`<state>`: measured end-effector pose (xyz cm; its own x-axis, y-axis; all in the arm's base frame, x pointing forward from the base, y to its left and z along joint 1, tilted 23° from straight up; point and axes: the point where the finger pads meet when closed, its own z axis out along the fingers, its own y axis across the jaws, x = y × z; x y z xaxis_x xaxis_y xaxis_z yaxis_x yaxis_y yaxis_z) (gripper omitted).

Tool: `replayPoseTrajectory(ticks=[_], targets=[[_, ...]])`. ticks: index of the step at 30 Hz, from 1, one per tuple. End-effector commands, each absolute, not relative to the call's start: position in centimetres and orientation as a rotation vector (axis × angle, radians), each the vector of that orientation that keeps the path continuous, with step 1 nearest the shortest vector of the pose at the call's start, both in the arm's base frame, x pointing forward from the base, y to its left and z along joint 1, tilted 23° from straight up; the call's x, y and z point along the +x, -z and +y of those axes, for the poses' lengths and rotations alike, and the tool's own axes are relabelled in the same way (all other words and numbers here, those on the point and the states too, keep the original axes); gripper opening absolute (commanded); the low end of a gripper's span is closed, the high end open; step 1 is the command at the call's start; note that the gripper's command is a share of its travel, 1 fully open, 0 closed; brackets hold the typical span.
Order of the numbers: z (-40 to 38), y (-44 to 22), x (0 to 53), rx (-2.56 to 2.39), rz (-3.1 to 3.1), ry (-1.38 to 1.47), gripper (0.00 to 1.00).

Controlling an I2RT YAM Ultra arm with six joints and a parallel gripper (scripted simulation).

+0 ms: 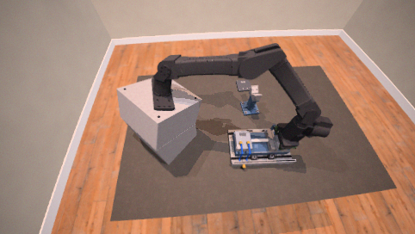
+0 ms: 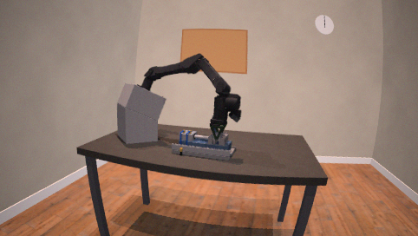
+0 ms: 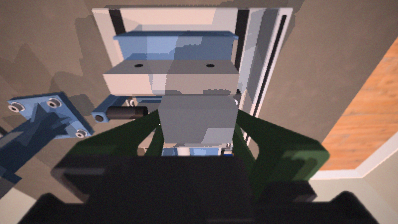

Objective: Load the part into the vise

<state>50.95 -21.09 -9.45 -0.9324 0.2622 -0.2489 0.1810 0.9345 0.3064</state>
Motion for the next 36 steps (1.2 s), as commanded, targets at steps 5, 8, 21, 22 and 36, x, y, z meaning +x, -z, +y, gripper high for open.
replayPoseTrajectory(ticks=[5,8,21,22,36], targets=[[-22.04,8.63,51.79,0.330,2.775,-0.375,0.00],[-22.01,8.74,51.78,0.331,2.776,-0.375,0.00],[-22.01,8.75,51.78,0.331,2.776,-0.376,0.00],[-22.01,8.75,51.78,0.331,2.776,-0.376,0.00],[-22.01,8.75,51.78,0.331,2.776,-0.376,0.00]])
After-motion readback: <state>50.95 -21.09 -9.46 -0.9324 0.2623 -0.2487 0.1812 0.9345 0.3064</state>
